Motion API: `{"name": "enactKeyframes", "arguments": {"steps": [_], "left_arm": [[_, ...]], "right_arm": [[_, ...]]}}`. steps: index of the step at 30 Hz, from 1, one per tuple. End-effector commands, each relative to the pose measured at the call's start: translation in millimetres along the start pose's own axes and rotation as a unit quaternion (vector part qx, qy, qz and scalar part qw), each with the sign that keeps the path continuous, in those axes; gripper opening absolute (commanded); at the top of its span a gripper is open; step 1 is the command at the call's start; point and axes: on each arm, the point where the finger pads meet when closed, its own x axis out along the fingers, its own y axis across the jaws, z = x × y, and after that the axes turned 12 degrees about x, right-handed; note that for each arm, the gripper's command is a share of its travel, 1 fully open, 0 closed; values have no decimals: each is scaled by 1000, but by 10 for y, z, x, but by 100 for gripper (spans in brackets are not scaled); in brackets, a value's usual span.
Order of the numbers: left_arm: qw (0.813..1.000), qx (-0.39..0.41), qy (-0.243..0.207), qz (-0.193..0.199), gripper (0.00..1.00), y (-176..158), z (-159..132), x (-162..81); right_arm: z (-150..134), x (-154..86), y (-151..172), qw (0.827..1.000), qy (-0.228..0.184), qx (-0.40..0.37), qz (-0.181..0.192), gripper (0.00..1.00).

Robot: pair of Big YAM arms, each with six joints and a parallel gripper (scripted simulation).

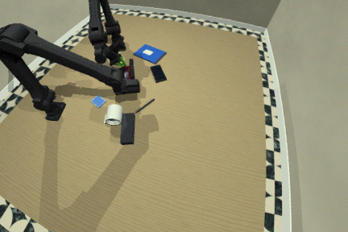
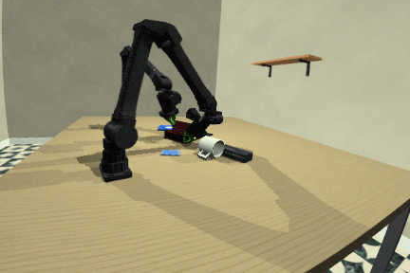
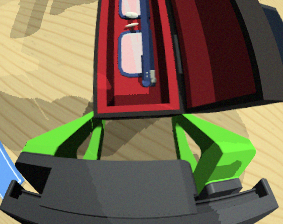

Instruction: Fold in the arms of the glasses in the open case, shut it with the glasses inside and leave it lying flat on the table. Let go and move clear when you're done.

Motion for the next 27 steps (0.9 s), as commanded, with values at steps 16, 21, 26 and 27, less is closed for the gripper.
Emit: {"name": "enactKeyframes", "arguments": {"steps": [16,21,26,27], "left_arm": [[1000,3,2,7,0,28,-94,217],[1000,2,2,7,0,36,-107,255],[1000,3,2,7,0,47,-134,296],[1000,3,2,7,0,50,-138,305]], "right_arm": [[-13,-120,8,1000,2,5,-8,57],[-13,-120,8,1000,2,5,-8,57],[-13,-120,8,1000,2,5,-8,57],[-13,-120,8,1000,2,5,-8,57]]}}
